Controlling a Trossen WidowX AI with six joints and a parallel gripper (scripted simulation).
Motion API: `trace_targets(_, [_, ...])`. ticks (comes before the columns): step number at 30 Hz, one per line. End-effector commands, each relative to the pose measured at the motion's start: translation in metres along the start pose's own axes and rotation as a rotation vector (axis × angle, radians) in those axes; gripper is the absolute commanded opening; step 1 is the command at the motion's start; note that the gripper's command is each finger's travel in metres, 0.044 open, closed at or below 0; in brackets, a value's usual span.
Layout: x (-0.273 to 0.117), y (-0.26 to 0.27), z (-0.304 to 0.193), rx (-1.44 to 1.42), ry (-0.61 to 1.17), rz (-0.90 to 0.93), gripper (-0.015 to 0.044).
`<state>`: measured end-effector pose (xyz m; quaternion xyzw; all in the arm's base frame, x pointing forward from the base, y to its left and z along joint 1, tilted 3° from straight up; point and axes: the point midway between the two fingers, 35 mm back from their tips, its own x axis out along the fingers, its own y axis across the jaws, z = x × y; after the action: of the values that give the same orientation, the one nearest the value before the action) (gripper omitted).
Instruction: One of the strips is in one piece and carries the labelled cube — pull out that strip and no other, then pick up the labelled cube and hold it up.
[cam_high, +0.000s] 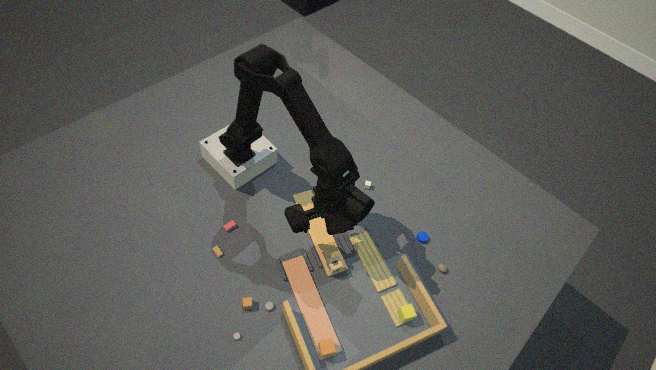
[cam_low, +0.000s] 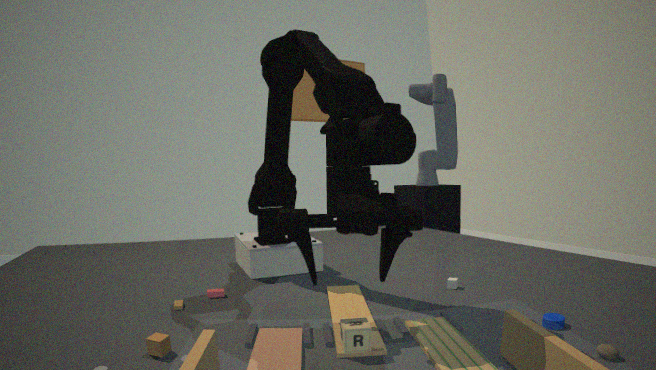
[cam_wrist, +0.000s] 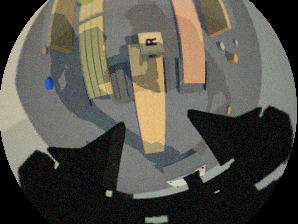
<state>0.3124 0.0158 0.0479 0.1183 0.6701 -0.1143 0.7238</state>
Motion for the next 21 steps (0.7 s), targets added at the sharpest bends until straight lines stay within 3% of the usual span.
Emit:
trace_targets(1, [-0.002,-0.002,0.015,-0.001,0.000,0.003,0.0440])
trace_targets(21, [-0.012,-0.008,0.086,-0.001,-0.005,0.003,0.0440])
